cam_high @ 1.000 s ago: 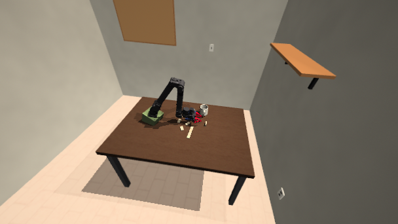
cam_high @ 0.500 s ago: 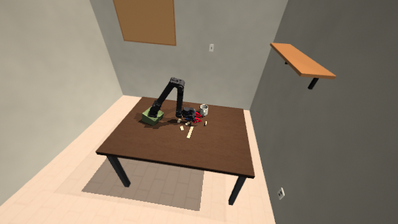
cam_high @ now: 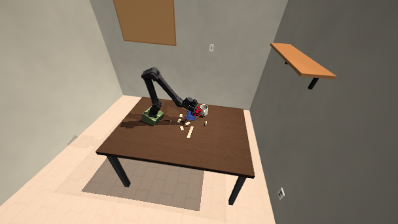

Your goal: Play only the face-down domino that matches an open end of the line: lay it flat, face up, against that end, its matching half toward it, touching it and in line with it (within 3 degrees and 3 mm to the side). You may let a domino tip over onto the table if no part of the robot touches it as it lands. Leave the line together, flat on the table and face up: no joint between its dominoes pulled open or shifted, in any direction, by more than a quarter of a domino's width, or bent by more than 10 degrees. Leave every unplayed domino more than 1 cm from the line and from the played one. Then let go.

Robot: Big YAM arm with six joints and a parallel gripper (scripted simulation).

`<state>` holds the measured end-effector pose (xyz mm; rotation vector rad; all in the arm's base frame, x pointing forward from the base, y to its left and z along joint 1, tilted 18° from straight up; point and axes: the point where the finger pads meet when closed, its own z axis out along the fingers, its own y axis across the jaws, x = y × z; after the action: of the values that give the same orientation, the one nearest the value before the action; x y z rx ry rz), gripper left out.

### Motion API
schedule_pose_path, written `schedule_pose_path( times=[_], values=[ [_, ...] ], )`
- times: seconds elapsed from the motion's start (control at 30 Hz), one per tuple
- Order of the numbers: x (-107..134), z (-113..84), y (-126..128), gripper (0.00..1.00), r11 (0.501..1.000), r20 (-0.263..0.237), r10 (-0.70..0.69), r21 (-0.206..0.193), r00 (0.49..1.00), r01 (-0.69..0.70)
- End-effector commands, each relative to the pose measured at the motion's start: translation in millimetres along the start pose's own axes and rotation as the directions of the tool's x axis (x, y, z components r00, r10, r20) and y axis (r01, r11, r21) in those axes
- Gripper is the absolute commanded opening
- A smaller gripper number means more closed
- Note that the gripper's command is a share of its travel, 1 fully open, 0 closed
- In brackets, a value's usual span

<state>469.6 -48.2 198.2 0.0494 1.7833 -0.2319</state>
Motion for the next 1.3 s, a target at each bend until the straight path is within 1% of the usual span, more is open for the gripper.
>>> schedule_pose_path(
  times=[0.0,0.1,0.13,0.27,0.33,0.43,0.67,0.7,0.83,1.0,1.23,1.27],
  values=[
    [-9,11.9,5,0.74,1.0,-0.072,0.013,-0.014,0.997,-0.014],
    [-9,11.9,5,0.74,1.0,-0.072,0.013,-0.014,0.997,-0.014],
    [-12,1.2,1,0.74,1.0,-0.063,0.003,-0.006,0.998,-0.003],
    [-13,7.1,3,0.74,1.0,-0.248,0.004,-0.012,0.969,-0.007],
    [-14,10.0,4,0.74,1.0,-0.338,0.004,-0.015,0.941,-0.01],
    [-15,14.5,6,0.74,1.0,-0.466,0.004,-0.018,0.885,-0.014],
    [-15,14.5,6,0.74,1.0,-0.466,0.004,-0.018,0.885,-0.014],
    [-5,6.1,1,0.74,1.0,-0.503,-0.009,-0.019,0.864,-0.001],
    [-12,10.7,4,0.74,1.0,-0.652,-0.004,-0.019,0.758,-0.012],
    [-22,16.4,7,0.74,1.0,-0.808,0.002,-0.016,0.59,-0.025],
    [-22,16.4,7,0.74,1.0,-0.808,0.002,-0.016,0.59,-0.025],
    [-7,12.0,4,0.74,1.0,-0.818,-0.014,-0.026,0.575,-0.012]
  ],
)
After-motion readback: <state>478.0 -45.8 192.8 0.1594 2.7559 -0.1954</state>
